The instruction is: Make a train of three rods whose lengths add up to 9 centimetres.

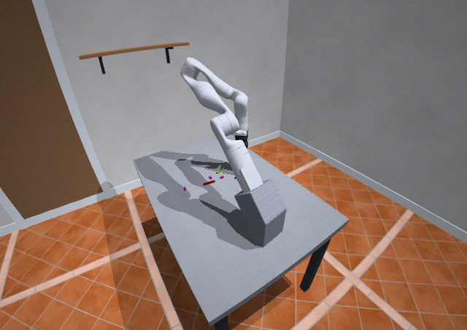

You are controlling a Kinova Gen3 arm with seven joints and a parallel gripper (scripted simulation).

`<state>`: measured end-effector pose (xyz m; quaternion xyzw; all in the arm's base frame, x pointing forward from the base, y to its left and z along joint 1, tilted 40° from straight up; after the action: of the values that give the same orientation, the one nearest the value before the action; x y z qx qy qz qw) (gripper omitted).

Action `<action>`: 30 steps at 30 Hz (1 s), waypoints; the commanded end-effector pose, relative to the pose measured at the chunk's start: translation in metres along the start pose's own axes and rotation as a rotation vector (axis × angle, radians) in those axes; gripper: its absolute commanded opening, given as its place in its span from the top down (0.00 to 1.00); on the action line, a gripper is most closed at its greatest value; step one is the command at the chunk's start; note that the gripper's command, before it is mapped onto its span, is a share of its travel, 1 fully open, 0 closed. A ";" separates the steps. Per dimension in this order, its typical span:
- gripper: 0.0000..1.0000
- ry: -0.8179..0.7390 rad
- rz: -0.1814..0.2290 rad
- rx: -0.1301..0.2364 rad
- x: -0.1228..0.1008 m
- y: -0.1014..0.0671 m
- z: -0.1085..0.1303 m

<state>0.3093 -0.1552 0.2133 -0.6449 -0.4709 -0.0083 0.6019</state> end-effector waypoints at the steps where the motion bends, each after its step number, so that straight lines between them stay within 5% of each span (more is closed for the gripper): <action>1: 0.76 0.001 0.002 0.002 -0.001 0.003 0.000; 30: 0.76 0.001 0.002 0.002 -0.001 0.046 0.000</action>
<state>0.3378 -0.1476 0.1803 -0.6447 -0.4722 -0.0093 0.6011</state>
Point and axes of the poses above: the point where the finger pads meet when closed, its own y axis out along the fingers, its own x axis across the jaws, z = x × y, the point moved 10 cm from there along -y, back along the fingers, and after that the axes turned 9 degrees about y, right-handed, at the moved point
